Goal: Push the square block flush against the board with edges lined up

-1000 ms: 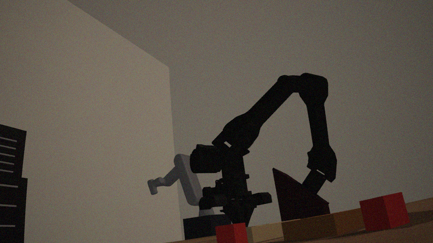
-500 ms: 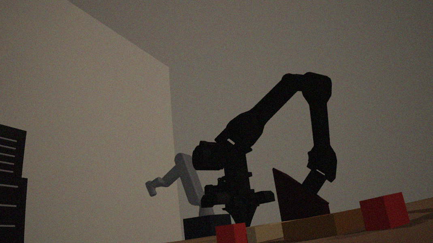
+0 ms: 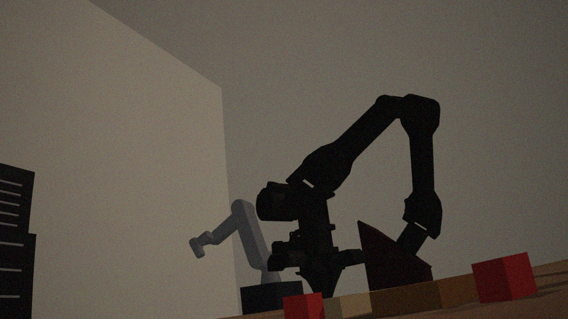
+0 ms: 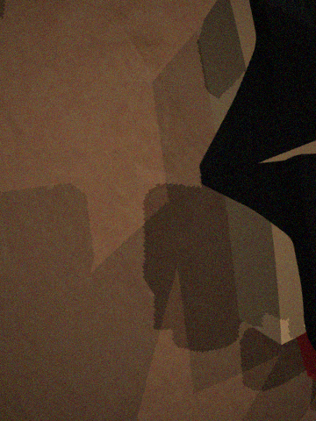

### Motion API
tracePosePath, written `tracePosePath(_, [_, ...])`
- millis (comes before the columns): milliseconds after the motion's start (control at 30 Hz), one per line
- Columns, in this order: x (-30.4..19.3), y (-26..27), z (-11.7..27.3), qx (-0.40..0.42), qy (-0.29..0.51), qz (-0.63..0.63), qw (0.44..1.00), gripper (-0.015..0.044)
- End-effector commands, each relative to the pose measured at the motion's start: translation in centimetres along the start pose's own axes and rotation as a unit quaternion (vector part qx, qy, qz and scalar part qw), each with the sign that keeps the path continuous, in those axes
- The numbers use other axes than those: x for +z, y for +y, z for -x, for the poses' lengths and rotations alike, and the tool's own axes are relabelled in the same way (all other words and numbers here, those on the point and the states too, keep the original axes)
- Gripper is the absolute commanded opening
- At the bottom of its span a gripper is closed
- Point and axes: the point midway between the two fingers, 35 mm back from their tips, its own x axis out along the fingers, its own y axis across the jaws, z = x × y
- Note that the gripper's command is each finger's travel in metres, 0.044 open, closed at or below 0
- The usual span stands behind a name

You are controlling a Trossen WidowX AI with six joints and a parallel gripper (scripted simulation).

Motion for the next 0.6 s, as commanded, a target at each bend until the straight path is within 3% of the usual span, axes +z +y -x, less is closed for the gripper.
tracePosePath(0, [-0.8, -0.2, -0.4, -0.005, 0.004, 0.002, 1.000, 0.0000])
tracePosePath(567, [-2.3, -0.3, -0.4, -0.005, 0.005, 0.002, 1.000, 0.0000])
